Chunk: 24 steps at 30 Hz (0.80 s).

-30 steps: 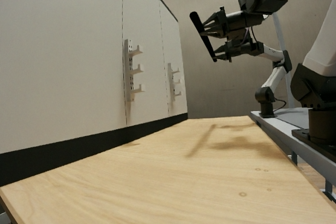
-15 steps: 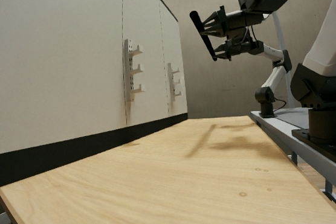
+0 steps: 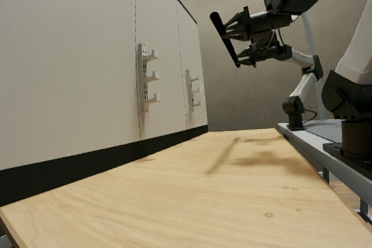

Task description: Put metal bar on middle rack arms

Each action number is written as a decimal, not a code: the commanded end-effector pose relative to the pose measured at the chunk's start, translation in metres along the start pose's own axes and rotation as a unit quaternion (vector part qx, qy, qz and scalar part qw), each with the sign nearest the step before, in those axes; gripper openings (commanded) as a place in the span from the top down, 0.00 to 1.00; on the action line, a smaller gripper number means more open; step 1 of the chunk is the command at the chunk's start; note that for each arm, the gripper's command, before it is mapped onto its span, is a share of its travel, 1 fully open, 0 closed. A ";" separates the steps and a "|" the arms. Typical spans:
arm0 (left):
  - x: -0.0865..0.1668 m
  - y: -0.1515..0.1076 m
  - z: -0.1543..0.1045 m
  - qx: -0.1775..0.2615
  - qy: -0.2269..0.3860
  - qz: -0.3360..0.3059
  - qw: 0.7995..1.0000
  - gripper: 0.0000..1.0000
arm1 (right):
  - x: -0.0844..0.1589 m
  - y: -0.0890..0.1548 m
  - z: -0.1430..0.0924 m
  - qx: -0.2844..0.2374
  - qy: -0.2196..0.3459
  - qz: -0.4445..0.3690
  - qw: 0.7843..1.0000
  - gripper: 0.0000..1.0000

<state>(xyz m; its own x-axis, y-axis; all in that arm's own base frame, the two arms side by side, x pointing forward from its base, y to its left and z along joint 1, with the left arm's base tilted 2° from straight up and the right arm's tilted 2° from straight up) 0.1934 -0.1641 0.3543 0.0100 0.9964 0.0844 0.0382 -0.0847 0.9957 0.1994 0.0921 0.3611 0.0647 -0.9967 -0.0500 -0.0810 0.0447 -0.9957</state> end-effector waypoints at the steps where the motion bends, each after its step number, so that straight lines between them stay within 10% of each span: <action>1: 0.006 0.018 -0.004 -0.013 0.010 -0.002 1.000 1.00 | 0.002 -0.017 -0.002 0.019 0.008 0.005 1.000 1.00; 24: 0.005 0.017 -0.005 -0.013 0.010 -0.002 1.000 1.00 | 0.003 -0.013 -0.003 0.019 0.008 0.005 1.000 1.00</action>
<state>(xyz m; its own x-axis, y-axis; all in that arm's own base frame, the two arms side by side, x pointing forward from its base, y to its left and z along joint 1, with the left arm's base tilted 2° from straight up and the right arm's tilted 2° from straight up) 0.1924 -0.1643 0.3543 0.0077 0.9964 0.0848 0.0379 -0.0851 0.9957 0.1994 0.0921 0.3612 0.0644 -0.9967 -0.0499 -0.0809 0.0446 -0.9957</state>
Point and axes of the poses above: on each arm, the point where the finger pads meet when closed, its own z axis out along the fingers, its own y axis across the jaws, x = y × z, the point moved 6 cm from there along -z, back along the fingers, and after that the axes turned 3 degrees about z, right-handed, at the moved point
